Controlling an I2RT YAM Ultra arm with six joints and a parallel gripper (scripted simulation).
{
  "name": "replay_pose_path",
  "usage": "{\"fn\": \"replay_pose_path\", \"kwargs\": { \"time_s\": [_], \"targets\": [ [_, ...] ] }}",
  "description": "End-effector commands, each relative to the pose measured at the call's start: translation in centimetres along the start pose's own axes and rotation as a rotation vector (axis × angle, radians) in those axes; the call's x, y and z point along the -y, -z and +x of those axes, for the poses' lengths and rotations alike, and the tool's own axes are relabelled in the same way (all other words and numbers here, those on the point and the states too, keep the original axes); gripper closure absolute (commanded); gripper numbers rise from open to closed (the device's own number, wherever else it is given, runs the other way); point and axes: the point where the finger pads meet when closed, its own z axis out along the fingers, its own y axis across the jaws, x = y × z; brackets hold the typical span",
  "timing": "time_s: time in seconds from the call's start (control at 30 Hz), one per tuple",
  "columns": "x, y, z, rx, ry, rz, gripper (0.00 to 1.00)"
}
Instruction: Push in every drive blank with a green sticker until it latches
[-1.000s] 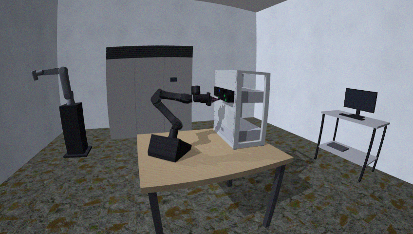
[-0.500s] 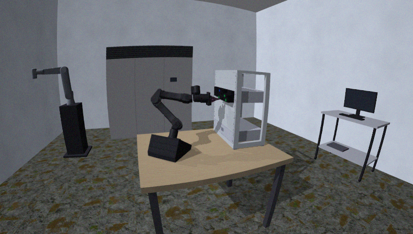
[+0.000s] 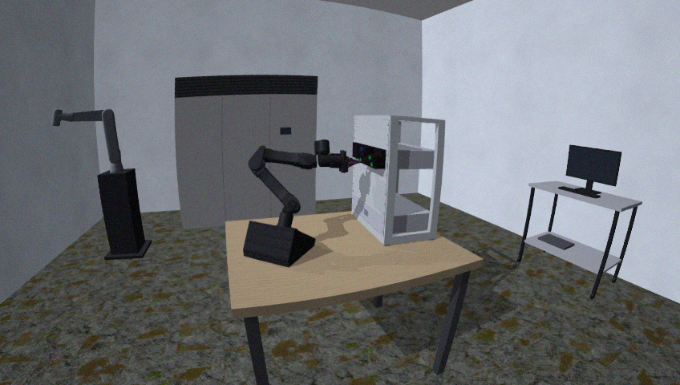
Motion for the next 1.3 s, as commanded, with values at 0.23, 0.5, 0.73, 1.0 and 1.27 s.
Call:
{"fn": "replay_pose_path", "kwargs": {
  "time_s": [0.23,0.5,0.73,1.0,1.27],
  "targets": [
    [2.1,0.0,-1.1,0.009,0.002,0.037,1.00],
    [2.3,0.0,-1.2,0.013,0.003,0.044,1.00],
    [1.8,-1.3,-0.9,0.015,0.006,0.047,1.00],
    [1.7,-1.3,-0.8,0.012,0.004,0.046,1.00],
    [2.0,-2.1,-0.9,0.015,0.004,0.047,1.00]
  ]
}}
